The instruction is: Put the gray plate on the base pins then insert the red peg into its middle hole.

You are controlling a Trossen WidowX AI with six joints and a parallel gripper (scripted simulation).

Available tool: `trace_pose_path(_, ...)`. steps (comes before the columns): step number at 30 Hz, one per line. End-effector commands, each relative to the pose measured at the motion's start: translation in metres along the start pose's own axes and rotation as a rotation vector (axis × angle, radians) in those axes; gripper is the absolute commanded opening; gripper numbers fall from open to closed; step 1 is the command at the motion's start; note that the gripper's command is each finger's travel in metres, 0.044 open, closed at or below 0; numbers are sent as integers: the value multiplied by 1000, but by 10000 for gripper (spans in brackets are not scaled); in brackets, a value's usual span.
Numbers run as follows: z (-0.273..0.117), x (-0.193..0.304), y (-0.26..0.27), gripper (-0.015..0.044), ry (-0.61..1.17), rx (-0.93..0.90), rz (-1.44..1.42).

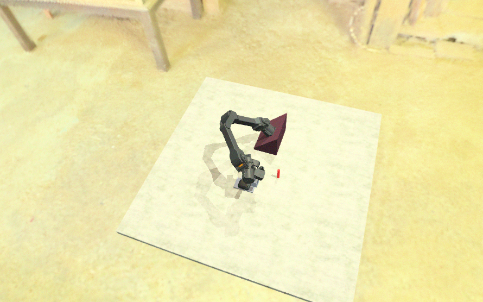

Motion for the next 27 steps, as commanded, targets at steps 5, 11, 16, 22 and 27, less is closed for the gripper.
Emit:
trace_pose_path(5,12,24,0,0,17,4,-39)
trace_pose_path(11,19,37,0,0,24,4,-56)
trace_pose_path(16,19,37,0,0,24,4,-56)
trace_pose_path(22,19,37,0,0,24,4,-56)
trace_pose_path(27,19,37,0,0,24,4,-56)
Point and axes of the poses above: the point midway between the two fingers, 35 mm back from their tips, its own z axis out along the fingers, its own y axis across the jaws, x = y × z, the point moved 6 cm from there along -z, back along the fingers, and after that the axes turned 12 degrees about z, right-handed, at the moved point
